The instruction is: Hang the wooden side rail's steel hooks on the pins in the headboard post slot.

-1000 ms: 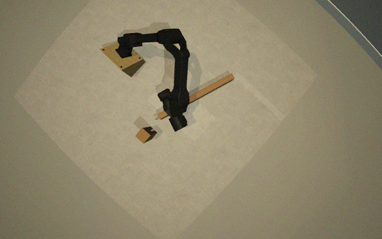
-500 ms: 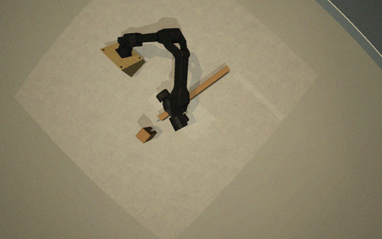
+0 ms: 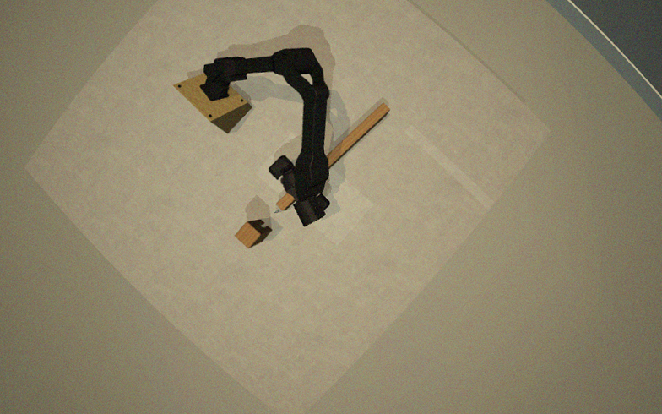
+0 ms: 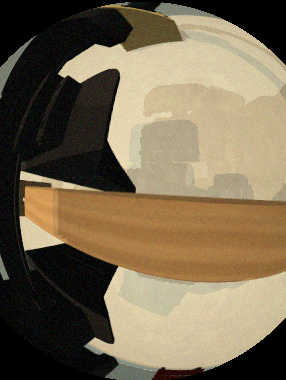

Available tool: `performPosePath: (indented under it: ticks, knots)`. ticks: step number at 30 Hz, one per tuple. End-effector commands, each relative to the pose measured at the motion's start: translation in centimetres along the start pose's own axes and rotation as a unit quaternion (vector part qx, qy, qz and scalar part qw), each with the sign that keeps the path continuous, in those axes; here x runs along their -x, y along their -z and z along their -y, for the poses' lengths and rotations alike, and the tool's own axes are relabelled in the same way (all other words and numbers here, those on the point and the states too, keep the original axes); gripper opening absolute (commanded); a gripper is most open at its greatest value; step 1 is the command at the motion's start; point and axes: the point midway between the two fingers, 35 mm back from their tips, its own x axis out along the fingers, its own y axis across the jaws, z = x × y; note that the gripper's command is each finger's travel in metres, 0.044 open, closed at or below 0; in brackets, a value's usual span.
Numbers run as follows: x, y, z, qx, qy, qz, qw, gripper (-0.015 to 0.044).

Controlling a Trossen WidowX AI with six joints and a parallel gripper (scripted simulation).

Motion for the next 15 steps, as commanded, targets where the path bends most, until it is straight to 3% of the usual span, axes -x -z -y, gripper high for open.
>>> performPosePath:
  ticks: [1, 15]
  knots:
    - [0.0, -0.04, -0.22, 0.029, 0.001, 0.0, 1.0, 0.0]
    - [-0.01, 0.01, -0.89, 0.047, 0.001, 0.0, 0.999, 0.0]
